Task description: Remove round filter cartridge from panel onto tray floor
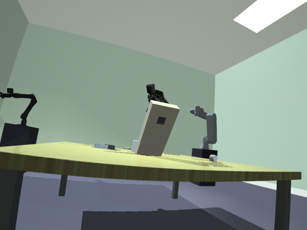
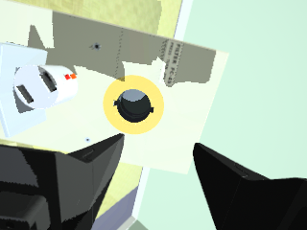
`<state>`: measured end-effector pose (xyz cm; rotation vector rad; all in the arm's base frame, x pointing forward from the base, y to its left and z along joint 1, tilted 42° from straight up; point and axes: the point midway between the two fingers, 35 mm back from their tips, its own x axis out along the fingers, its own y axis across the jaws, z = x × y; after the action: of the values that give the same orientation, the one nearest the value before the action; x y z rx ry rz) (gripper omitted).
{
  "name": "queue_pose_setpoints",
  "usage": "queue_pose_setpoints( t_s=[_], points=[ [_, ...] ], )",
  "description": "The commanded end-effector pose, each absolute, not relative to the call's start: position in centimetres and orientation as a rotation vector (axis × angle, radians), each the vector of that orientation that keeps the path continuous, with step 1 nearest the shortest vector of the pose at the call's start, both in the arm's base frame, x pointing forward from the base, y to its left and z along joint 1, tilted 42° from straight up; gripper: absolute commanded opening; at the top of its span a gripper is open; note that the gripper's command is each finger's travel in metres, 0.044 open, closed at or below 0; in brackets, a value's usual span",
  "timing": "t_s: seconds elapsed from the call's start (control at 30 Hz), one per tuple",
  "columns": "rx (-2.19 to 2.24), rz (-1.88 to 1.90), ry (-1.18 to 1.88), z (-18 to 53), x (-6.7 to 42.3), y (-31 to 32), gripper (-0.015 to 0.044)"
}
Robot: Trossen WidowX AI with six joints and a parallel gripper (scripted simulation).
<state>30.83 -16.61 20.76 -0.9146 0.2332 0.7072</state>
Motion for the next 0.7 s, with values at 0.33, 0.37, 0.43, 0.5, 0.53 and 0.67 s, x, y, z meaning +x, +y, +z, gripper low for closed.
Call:
queue_pose_setpoints(
  t_s=[0.33,0.37,0.43,0.5,0.53,0.67],
  points=[
    [-0.229,0.680,0.575,19.4,29.4,-15.4,0.0305],
    [-0.125,0.666,0.632,18.8,29.0,-14.8,0.0305],
    [0.081,0.630,0.750,17.7,28.3,-13.7,0.0305],
    [0.281,0.581,0.870,16.6,27.5,-12.5,0.0305],
    [0.379,0.551,0.930,16.1,27.1,-11.9,0.0305],
    [0.609,0.463,1.078,15.0,26.0,-10.5,0.0305]
  ],
)
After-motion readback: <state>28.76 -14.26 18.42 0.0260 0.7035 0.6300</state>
